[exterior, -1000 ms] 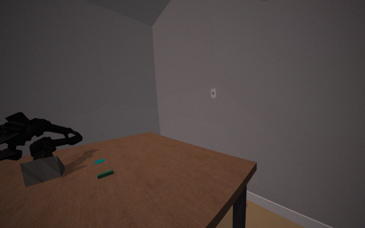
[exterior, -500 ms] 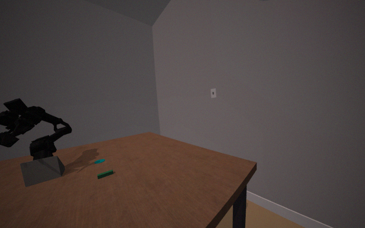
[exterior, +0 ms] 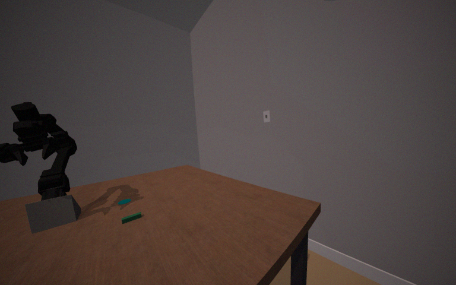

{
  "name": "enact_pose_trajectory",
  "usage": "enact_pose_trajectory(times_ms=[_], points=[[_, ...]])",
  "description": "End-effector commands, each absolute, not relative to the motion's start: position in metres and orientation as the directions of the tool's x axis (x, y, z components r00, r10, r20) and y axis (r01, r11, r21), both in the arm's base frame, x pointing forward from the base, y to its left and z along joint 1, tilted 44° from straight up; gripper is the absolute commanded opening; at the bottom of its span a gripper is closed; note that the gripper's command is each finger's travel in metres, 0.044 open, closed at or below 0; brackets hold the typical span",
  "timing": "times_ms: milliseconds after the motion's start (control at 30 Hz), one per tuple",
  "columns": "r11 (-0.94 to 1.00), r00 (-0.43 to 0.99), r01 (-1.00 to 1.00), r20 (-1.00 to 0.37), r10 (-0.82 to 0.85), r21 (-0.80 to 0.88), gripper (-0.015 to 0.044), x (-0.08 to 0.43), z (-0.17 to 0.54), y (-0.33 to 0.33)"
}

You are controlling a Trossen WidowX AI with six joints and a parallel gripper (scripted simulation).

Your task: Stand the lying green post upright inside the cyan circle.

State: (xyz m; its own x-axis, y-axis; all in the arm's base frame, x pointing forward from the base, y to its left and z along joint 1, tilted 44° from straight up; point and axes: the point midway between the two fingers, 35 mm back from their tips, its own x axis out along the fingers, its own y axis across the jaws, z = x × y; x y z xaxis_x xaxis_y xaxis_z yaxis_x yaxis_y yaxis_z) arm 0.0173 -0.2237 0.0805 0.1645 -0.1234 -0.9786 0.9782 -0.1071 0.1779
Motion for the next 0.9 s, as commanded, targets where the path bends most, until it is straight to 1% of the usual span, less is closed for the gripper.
enact_pose_trajectory(times_ms=[0,233,467,667,867], points=[[0.071,0.205,0.977,-0.978,-0.037,0.202,0.0233,0.042,0.078,-0.237],[0.318,0.231,0.915,-0.968,0.096,0.25,0.0233,0.082,0.068,-0.252],[0.525,0.232,0.788,-0.945,0.231,0.322,0.0233,0.125,0.052,-0.26],[0.658,0.214,0.64,-0.914,0.344,0.397,0.0233,0.164,0.035,-0.26],[0.743,0.176,0.469,-0.875,0.451,0.477,0.0233,0.203,0.013,-0.253]])
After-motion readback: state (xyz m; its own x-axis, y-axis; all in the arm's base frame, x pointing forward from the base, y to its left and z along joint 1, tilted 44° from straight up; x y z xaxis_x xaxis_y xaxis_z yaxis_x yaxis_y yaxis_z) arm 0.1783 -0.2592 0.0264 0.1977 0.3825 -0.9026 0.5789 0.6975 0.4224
